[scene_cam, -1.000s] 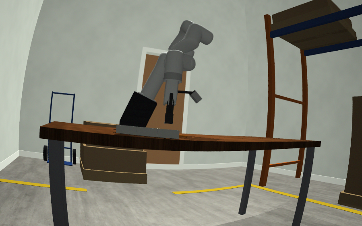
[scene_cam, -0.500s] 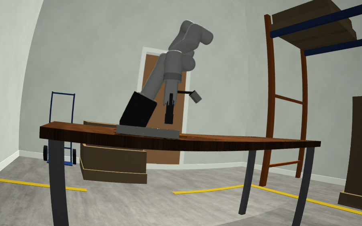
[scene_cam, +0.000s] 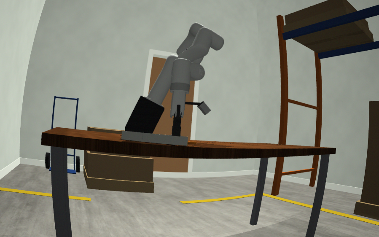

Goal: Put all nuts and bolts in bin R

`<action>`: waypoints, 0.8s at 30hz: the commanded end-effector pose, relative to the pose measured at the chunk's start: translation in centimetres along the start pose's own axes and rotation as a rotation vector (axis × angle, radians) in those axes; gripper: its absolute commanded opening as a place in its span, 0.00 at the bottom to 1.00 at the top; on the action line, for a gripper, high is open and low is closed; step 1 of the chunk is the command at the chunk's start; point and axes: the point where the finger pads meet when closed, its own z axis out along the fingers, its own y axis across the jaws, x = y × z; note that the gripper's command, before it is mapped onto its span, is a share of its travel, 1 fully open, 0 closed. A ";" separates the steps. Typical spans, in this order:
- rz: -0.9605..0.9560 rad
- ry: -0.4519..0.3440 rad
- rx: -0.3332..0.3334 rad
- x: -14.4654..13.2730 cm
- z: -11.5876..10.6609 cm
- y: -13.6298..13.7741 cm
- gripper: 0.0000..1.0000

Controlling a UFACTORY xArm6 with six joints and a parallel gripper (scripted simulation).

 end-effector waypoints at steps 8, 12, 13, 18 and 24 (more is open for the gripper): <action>-0.001 0.001 -0.005 0.1 0.1 0.2 0.00; -0.001 0.001 -0.005 0.1 0.1 0.2 0.00; -0.001 0.001 -0.005 0.1 0.1 0.2 0.29; -0.001 0.001 -0.005 0.1 0.1 0.2 0.29; -0.001 0.001 -0.005 0.1 0.1 0.2 0.29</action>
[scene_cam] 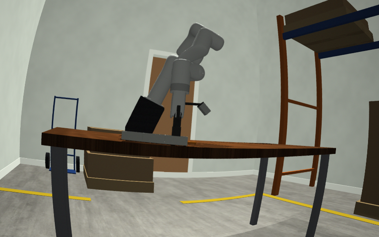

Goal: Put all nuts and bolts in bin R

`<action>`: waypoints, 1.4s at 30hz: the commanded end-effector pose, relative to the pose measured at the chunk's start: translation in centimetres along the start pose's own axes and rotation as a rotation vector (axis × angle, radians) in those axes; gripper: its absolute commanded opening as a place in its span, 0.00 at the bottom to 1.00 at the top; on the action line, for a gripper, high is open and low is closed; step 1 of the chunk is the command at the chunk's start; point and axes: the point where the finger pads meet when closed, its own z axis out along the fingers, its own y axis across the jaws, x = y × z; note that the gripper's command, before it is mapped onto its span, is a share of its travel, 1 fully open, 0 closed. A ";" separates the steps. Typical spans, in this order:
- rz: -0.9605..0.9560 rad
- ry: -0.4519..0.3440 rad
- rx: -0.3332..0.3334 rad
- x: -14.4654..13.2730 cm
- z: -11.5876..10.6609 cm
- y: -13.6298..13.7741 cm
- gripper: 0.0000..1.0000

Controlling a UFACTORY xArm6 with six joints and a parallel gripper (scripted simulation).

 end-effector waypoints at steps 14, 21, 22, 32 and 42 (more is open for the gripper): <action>-0.001 0.000 -0.004 0.0 -3.0 0.2 0.29; 0.049 0.001 -0.004 -0.2 -3.1 -0.7 0.29; 0.100 0.001 -0.003 -0.4 -3.2 -1.5 0.29; 0.447 0.001 0.002 -2.2 -4.1 -8.7 0.29; 0.820 0.001 0.007 -3.5 -4.7 -13.7 0.29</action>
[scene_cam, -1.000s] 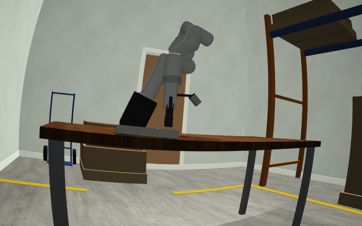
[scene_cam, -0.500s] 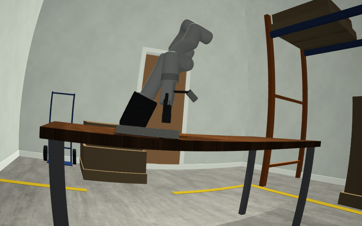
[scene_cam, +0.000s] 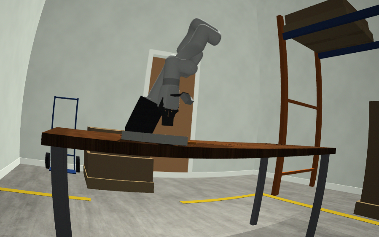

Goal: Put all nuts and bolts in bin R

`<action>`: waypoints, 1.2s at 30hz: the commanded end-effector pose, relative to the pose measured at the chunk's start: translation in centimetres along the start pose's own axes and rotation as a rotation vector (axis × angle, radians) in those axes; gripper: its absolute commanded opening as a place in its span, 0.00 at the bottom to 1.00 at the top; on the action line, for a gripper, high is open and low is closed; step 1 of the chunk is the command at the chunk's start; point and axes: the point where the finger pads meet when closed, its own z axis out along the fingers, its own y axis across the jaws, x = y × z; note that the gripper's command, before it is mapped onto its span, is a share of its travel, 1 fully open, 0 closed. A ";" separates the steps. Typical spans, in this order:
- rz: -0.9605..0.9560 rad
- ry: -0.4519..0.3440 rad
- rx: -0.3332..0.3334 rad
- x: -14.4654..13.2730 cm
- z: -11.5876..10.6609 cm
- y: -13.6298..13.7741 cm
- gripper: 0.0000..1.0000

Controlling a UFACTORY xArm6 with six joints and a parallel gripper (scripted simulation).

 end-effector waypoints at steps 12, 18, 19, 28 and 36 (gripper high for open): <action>0.504 0.026 -0.012 -0.3 -0.4 -0.3 0.29; 0.722 0.036 -0.012 -0.3 -0.4 -0.3 0.29; 0.758 0.037 -0.012 -0.3 -0.4 -0.3 0.29; 1.025 0.018 -0.011 -0.3 -0.4 -0.3 0.29; 1.025 0.018 -0.011 -0.3 -0.4 -0.3 0.29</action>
